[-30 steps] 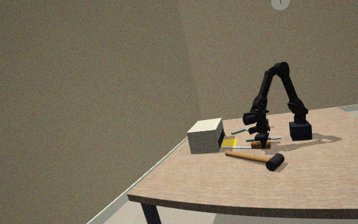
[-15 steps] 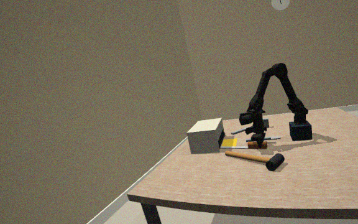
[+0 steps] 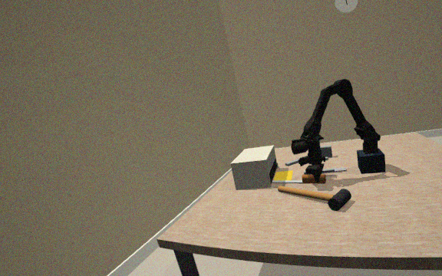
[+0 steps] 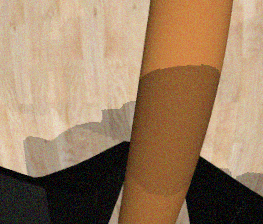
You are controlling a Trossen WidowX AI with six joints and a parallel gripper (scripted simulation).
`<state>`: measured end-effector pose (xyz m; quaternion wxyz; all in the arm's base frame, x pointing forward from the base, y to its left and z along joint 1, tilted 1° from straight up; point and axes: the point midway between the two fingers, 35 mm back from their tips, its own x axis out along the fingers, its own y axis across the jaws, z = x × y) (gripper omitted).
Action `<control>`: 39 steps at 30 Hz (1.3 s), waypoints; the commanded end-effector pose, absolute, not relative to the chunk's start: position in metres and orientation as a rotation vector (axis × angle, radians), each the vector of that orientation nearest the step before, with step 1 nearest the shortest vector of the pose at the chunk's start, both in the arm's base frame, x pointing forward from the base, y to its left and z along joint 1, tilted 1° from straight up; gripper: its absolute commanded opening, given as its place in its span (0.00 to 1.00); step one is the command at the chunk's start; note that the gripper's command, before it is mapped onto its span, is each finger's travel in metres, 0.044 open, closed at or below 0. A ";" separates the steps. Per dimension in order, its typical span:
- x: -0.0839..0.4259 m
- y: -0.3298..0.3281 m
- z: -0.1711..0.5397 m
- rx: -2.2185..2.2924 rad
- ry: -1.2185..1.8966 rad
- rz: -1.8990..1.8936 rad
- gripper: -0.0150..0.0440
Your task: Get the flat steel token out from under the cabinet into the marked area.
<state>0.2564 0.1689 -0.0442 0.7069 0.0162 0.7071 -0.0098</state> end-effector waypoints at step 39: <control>0.309 0.168 -0.043 0.036 1.568 -0.019 0.25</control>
